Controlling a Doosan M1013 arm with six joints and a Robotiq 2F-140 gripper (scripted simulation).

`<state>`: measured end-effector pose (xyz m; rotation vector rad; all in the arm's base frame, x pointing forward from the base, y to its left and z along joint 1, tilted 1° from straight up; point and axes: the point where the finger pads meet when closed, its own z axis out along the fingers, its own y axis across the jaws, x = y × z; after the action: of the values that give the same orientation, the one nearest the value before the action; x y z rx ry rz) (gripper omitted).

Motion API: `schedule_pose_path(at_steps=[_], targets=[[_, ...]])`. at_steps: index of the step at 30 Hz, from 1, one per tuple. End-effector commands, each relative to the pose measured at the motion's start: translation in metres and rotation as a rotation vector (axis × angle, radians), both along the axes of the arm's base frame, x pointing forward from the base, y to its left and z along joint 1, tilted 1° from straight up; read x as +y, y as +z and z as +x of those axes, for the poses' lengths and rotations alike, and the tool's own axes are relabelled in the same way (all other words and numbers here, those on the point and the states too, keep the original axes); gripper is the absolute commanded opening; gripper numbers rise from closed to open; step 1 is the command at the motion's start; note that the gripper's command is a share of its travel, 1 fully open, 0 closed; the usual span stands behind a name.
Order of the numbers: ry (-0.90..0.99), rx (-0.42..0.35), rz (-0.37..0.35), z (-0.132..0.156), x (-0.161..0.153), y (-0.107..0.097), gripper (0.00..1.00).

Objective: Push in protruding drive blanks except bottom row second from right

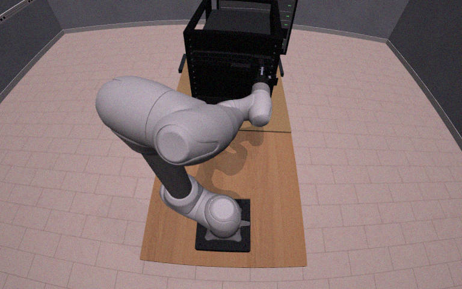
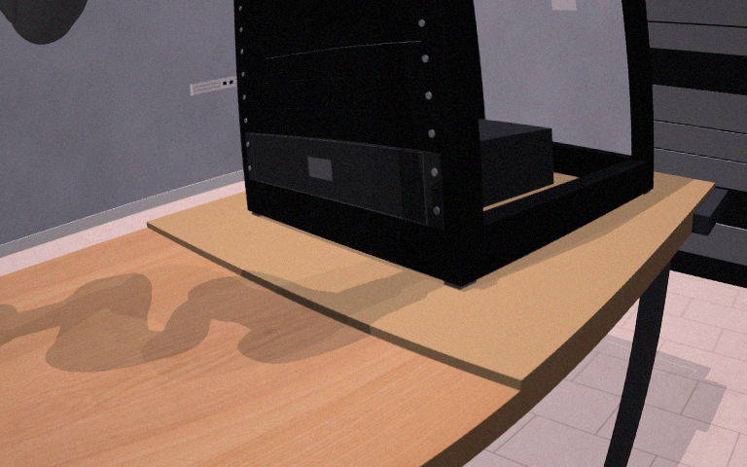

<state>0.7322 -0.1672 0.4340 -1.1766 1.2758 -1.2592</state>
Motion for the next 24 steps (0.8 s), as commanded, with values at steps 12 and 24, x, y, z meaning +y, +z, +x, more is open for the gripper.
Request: schedule_pose_path(at_steps=[12,24], targets=[[0.0,-0.001,0.0,0.0031,-0.0004,0.001,0.1],[0.0,-0.001,0.0,0.0061,-0.0006,0.001,0.1]])
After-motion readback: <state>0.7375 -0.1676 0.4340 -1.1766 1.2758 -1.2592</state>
